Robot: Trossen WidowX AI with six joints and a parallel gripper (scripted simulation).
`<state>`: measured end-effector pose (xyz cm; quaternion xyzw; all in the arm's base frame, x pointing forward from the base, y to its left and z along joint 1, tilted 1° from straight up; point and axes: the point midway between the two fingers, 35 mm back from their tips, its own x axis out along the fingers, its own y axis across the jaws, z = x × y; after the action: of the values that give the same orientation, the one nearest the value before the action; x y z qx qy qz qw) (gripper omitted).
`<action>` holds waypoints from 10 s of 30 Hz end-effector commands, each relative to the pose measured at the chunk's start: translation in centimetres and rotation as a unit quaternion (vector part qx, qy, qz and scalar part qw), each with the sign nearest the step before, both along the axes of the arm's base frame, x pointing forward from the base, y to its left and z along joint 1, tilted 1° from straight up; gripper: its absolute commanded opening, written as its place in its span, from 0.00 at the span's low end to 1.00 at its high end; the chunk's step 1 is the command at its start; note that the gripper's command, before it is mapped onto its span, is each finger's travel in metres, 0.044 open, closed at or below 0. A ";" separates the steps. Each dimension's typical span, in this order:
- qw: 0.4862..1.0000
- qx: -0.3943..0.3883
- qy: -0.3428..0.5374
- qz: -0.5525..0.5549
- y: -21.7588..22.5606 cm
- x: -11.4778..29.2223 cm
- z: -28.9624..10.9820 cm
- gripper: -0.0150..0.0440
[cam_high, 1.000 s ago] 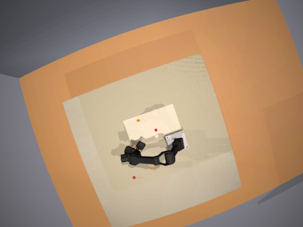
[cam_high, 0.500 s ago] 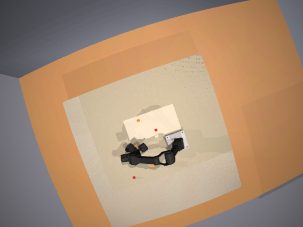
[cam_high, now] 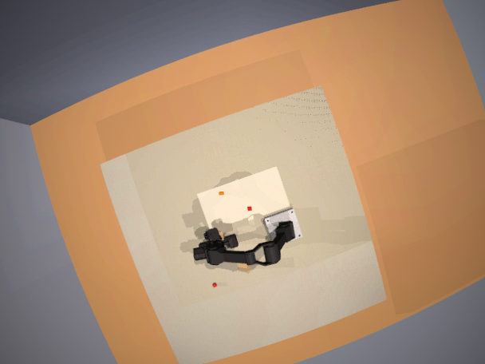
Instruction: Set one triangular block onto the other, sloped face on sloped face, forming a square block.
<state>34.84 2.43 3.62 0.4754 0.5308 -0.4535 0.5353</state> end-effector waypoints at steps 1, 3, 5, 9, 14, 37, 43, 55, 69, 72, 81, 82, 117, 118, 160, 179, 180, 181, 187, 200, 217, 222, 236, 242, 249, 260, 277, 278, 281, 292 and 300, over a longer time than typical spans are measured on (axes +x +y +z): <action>0.999 0.002 -0.003 -0.034 0.0 0.1 0.1 0.25; 0.999 0.002 -0.003 -0.034 0.0 0.1 0.1 0.25; 0.999 0.002 -0.002 -0.032 0.0 0.1 -0.1 0.25; 1.000 0.002 -0.002 -0.028 0.0 0.1 -0.7 0.25; 1.000 0.001 -0.001 -0.022 0.0 0.1 -1.6 0.25; 1.000 0.001 0.000 -0.019 0.0 0.1 -2.3 0.74; 1.000 0.001 0.000 -0.019 0.0 0.1 -2.3 1.00; 1.000 0.000 0.000 -0.019 -0.1 -0.1 3.4 1.00; 0.998 -0.013 -0.002 0.063 0.2 0.0 3.3 1.00; 0.973 -0.038 0.007 0.228 0.8 -0.1 3.5 1.00; 0.738 -0.089 0.062 0.666 2.4 -0.4 4.4 1.00; 0.699 -0.092 0.070 0.706 2.6 -0.4 4.6 1.00; 0.018 -0.051 0.194 0.980 5.2 -0.8 6.6 1.00; 0.018 -0.051 0.194 0.980 5.2 -0.8 6.6 1.00; 0.018 -0.051 0.194 0.979 3.3 0.0 1.8 1.00; 0.018 -0.051 0.195 0.979 2.0 0.0 -1.0 1.00; 0.018 -0.051 0.195 0.979 1.9 0.0 -1.1 1.00; 0.018 -0.051 0.195 0.979 1.9 0.0 -1.3 1.00; 0.018 -0.051 0.195 0.979 1.4 -0.1 -2.1 1.00; 0.018 -0.051 0.196 0.979 1.2 -0.1 -2.6 0.68; 0.021 -0.051 0.194 0.979 1.3 -0.1 -2.2 0.25; 0.021 -0.051 0.194 0.979 1.3 -0.1 -2.2 0.25; 0.021 -0.051 0.194 0.979 1.3 -0.1 -2.2 0.25; 0.021 -0.051 0.194 0.979 1.3 -0.1 -2.2 0.25; 0.021 -0.051 0.194 0.979 1.3 -0.1 -2.2 0.25; 0.021 -0.051 0.194 0.979 1.3 -0.1 -2.2 0.25; 0.019 -0.040 0.137 0.990 0.7 -0.2 -1.8 0.25; 0.019 -0.038 0.124 0.991 0.6 -0.2 -1.7 0.25; 0.019 -0.034 0.086 0.996 0.1 -0.1 -1.3 0.25; 0.020 -0.017 -0.054 0.998 -1.6 0.0 -0.2 0.25; 0.020 -0.004 -0.156 0.988 -3.0 0.2 0.2 0.25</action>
<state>34.79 -0.05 3.63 -0.4691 0.4205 0.5720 0.5254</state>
